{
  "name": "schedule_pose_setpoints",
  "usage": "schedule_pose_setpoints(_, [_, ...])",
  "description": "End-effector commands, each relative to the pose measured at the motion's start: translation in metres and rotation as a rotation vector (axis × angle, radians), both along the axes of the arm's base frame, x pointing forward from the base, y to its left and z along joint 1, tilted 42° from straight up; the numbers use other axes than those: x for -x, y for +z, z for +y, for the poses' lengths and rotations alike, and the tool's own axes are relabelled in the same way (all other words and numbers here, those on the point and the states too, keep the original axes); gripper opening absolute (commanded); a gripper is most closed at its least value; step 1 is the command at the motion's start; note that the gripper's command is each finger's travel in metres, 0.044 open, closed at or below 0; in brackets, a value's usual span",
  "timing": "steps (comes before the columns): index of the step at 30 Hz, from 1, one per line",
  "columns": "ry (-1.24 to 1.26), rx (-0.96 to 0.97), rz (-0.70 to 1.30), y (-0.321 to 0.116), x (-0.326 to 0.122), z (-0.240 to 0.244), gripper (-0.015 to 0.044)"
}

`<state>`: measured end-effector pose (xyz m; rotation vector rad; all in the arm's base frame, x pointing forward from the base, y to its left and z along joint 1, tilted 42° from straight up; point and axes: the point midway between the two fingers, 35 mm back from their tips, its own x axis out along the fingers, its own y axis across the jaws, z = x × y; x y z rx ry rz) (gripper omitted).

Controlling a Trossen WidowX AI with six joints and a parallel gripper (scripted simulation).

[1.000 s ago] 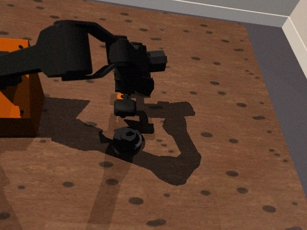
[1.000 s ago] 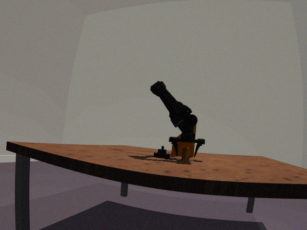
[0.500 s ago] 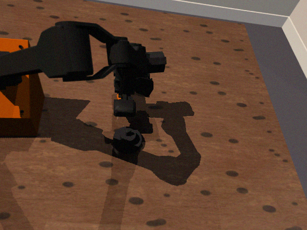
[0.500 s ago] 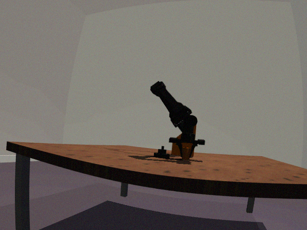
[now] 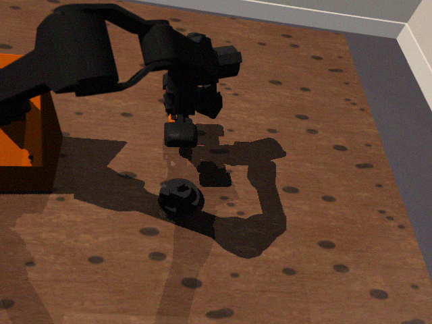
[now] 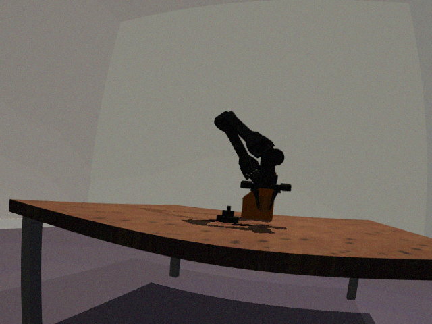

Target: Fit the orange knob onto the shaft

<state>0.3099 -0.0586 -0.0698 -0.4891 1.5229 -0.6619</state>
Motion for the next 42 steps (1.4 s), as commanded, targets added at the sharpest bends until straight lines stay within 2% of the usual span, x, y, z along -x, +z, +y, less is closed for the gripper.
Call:
schedule_pose_setpoints(1, [0.003,-0.007,-0.018,0.025,-0.007,0.026,0.0])
schedule_pose_setpoints(9, [0.001,-0.001,-0.017,0.066,-0.004,0.062,0.0])
schedule_pose_setpoints(16, [0.001,-0.001,-0.017,0.067,-0.004,0.062,0.0])
schedule_pose_setpoints(42, [0.004,-0.014,-0.018,0.093,-0.008,-0.011,0.0])
